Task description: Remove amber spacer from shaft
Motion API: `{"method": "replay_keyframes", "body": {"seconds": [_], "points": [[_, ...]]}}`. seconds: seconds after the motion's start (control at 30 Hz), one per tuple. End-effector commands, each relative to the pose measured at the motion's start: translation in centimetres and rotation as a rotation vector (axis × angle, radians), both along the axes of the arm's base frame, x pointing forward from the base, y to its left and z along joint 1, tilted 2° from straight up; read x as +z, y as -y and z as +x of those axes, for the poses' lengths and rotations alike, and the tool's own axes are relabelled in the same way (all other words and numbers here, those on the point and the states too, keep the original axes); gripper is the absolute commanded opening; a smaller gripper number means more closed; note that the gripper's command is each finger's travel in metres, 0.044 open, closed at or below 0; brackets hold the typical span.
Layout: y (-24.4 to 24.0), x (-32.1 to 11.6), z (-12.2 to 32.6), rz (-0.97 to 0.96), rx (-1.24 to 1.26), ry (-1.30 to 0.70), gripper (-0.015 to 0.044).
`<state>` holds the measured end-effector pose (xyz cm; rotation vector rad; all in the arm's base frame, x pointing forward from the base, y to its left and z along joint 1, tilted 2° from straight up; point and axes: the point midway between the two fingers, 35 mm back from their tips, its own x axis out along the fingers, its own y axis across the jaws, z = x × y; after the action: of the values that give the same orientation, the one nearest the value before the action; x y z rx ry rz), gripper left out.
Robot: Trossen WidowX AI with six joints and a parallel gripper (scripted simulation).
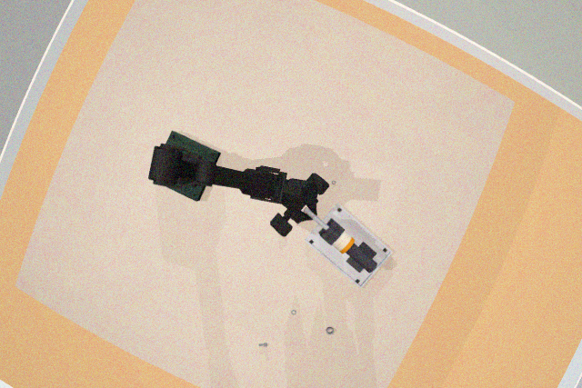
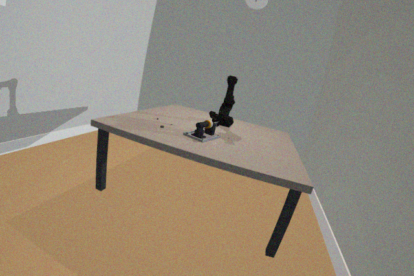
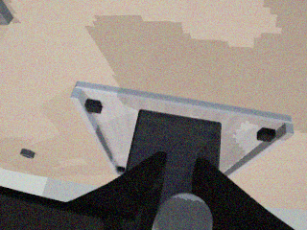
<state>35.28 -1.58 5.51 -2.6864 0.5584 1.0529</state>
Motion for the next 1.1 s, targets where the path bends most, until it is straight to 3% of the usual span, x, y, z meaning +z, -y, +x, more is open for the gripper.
{"method": "replay_keyframes", "body": {"seconds": [0.0,1.07], "points": [[0.03,0.00,-0.08,0.001,-0.006,0.001,0.0000],[-0.08,-0.01,-0.33,0.002,-0.006,0.001,0.0000]]}}
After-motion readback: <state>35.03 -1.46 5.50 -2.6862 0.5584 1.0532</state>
